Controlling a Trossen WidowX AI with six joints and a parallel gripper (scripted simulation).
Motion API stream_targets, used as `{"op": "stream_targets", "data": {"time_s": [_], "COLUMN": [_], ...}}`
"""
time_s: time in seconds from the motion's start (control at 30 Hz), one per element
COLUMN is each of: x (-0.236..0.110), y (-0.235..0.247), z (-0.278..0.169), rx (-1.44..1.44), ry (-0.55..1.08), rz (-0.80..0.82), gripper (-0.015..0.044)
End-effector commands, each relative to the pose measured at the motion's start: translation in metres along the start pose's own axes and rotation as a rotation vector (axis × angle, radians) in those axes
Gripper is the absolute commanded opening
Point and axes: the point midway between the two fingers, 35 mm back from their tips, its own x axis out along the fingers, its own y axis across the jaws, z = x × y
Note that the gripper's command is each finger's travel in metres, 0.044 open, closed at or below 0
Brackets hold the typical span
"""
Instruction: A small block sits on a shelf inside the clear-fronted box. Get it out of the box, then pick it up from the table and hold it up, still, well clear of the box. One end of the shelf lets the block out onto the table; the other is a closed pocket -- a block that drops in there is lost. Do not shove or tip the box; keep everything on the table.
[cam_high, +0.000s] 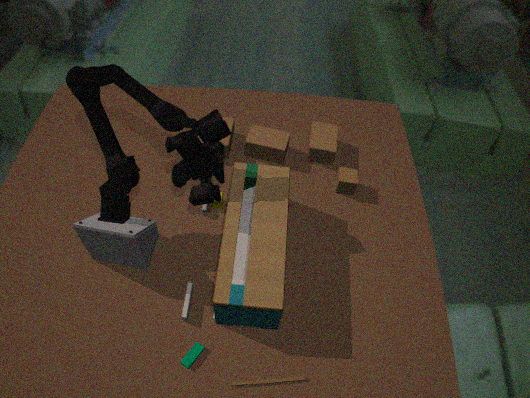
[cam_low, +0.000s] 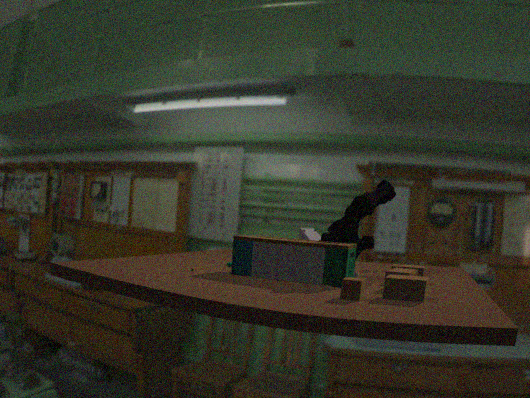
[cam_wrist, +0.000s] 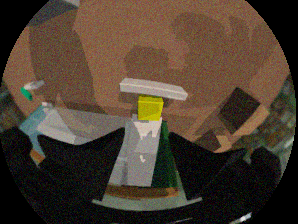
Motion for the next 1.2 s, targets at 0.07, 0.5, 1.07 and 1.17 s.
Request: {"op": "stream_targets", "data": {"time_s": [0.07, 0.5, 1.07, 1.17], "x": [0.011, 0.030, 0.043, 0.043], "y": [0.002, 0.002, 0.001, 0.001], "z": [0.005, 0.013, 0.020, 0.020], "rx": [0.007, 0.011, 0.010, 0.010], "ry": [-0.005, -0.005, -0.001, -0.001], "rz": [0.007, 0.006, -0.001, -0.001], "gripper": [0.0285, 0.0285, 0.0127, 0.0068]}}
